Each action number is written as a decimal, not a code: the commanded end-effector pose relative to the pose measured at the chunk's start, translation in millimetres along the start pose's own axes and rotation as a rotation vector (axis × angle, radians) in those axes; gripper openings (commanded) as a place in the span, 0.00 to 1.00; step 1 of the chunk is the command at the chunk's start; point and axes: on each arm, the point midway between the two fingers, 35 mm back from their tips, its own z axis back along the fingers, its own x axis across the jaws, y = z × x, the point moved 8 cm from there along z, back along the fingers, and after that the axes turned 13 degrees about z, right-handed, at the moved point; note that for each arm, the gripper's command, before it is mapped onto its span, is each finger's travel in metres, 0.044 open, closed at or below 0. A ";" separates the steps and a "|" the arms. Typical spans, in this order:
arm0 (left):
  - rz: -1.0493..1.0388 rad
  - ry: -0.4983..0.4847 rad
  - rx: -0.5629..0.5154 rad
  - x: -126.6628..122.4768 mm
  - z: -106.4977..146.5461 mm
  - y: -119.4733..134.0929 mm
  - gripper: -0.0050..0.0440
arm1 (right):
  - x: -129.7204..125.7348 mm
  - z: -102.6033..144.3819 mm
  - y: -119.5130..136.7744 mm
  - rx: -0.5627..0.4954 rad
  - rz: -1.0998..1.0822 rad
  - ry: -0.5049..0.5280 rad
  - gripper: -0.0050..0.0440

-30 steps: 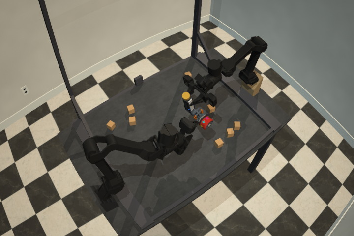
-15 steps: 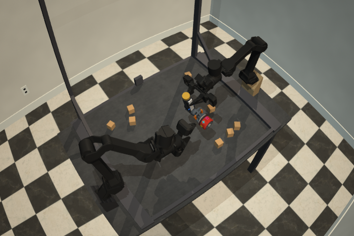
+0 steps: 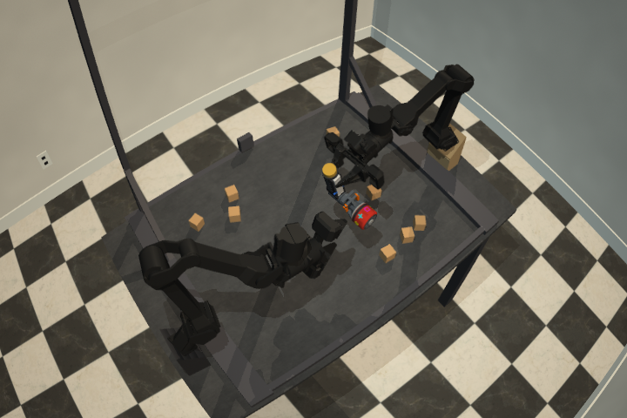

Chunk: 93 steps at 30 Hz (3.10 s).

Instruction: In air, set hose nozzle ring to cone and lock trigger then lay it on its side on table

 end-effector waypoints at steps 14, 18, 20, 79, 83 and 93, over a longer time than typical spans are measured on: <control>0.001 0.012 -0.052 -2.9 5.1 -16.5 0.45 | -7.3 -0.3 0.4 -0.001 0.004 0.019 0.47; 0.001 0.012 -0.053 -2.9 5.1 -16.7 0.45 | -7.3 -0.3 0.4 0.000 0.004 0.019 0.47; 0.001 0.012 -0.053 -2.9 5.1 -16.7 0.45 | -7.3 -0.3 0.4 0.000 0.004 0.019 0.47; 0.001 0.012 -0.053 -2.9 5.3 -16.9 0.45 | 12.2 -10.5 -16.8 -0.087 -1.612 0.093 0.47; 0.001 0.012 -0.053 -2.9 5.3 -16.9 0.45 | 12.8 -11.0 -18.5 -0.103 -1.758 0.098 0.47; 0.001 0.012 -0.053 -2.9 5.3 -16.9 0.45 | 13.9 -11.9 -21.8 -0.140 -2.048 0.102 0.47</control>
